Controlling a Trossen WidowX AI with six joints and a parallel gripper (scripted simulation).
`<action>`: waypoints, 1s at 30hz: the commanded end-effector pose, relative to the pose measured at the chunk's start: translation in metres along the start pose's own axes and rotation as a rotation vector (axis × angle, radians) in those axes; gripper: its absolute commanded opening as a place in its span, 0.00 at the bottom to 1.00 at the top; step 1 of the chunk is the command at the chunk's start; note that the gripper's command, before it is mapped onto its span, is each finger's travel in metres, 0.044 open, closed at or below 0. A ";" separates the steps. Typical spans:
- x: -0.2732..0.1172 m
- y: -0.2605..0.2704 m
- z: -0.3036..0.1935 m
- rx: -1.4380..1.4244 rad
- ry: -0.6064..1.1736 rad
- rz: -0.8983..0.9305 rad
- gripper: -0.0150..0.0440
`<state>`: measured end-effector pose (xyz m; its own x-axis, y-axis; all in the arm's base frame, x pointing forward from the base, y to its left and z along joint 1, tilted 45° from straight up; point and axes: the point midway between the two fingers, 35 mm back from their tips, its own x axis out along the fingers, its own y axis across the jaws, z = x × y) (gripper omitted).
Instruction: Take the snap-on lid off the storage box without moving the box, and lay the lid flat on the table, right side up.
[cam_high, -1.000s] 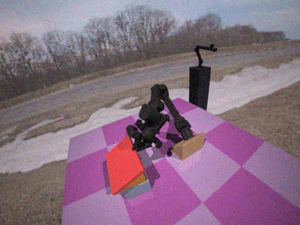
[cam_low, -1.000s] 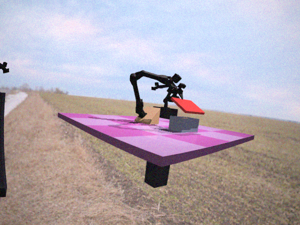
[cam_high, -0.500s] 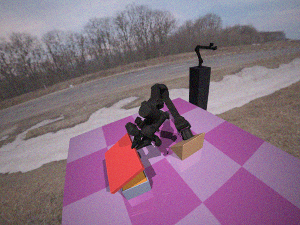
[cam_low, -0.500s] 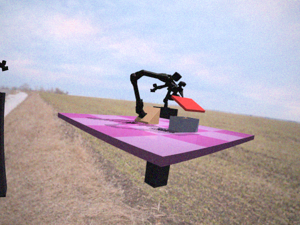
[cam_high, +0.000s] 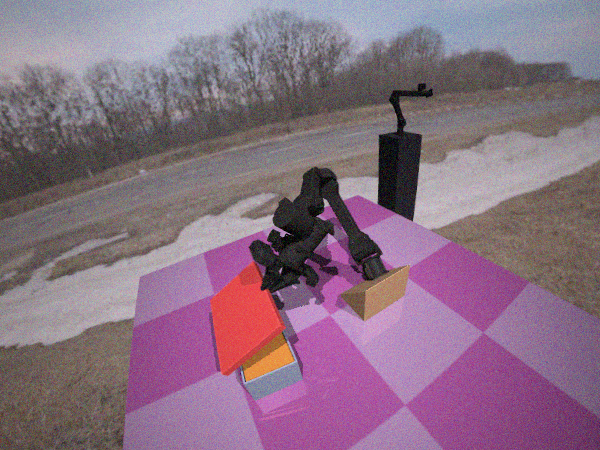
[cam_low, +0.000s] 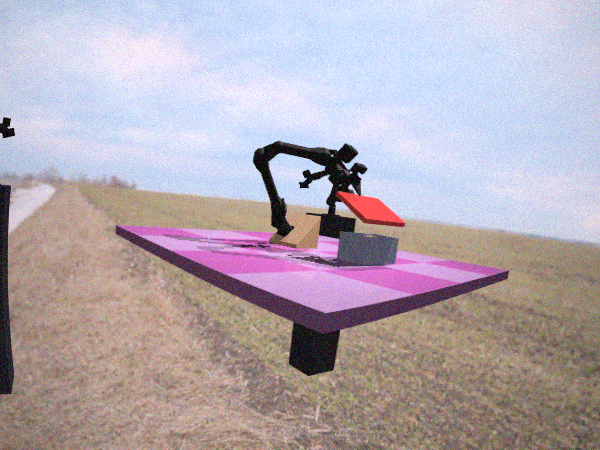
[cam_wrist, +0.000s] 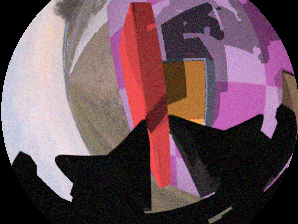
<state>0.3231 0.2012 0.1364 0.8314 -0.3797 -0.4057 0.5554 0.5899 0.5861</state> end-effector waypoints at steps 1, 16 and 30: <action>-0.004 0.003 0.009 0.010 0.008 0.012 0.25; -0.005 0.001 0.039 0.008 0.007 0.011 0.25; -0.006 0.000 0.067 0.007 0.007 0.011 0.25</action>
<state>0.3208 0.1583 0.1778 0.8313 -0.3806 -0.4050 0.5555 0.5895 0.5864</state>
